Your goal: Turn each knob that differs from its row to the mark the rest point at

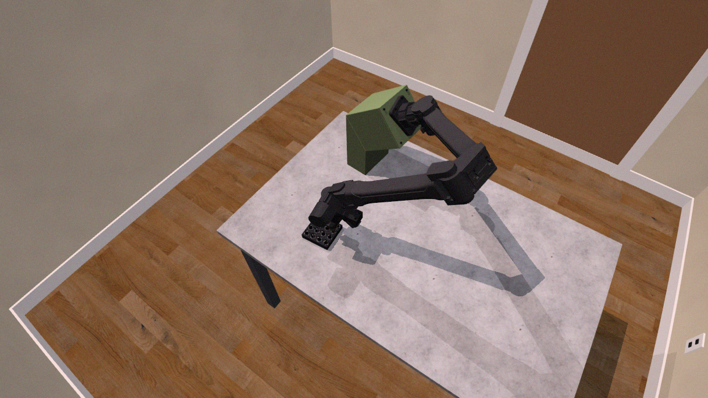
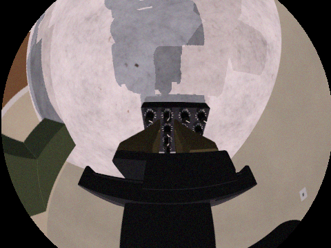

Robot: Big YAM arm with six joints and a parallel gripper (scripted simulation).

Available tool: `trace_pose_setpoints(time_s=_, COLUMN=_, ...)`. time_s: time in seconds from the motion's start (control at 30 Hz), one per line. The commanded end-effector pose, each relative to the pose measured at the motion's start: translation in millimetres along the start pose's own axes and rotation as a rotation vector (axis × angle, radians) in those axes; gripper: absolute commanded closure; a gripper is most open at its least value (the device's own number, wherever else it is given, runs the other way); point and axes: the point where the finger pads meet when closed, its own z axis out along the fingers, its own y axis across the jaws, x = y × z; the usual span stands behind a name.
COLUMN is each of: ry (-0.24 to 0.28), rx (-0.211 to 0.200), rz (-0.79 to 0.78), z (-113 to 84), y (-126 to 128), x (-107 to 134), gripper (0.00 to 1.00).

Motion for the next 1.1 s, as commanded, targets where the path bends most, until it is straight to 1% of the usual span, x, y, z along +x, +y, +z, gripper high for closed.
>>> trace_pose_setpoints(time_s=0.0, ry=0.000, rx=0.004, rz=0.010, z=2.4, y=-2.1, x=3.1, gripper=0.80)
trace_pose_setpoints(time_s=0.2, ry=0.004, rx=0.019, rz=0.013, z=-6.9, y=-5.1, x=12.1, gripper=0.80)
trace_pose_setpoints(time_s=0.33, ry=0.003, rx=0.018, rz=0.015, z=-6.9, y=-5.4, x=12.8, gripper=0.80)
trace_pose_setpoints(time_s=0.37, ry=0.000, rx=0.000, rz=0.002, z=-0.8, y=-1.3, x=6.3, gripper=0.80)
trace_pose_setpoints(time_s=0.4, ry=0.000, rx=-0.002, rz=0.003, z=-0.3, y=-0.4, x=6.2, gripper=0.80)
trace_pose_setpoints(time_s=1.07, ry=0.000, rx=-0.003, rz=0.003, z=-0.3, y=-0.1, x=6.3, gripper=0.80)
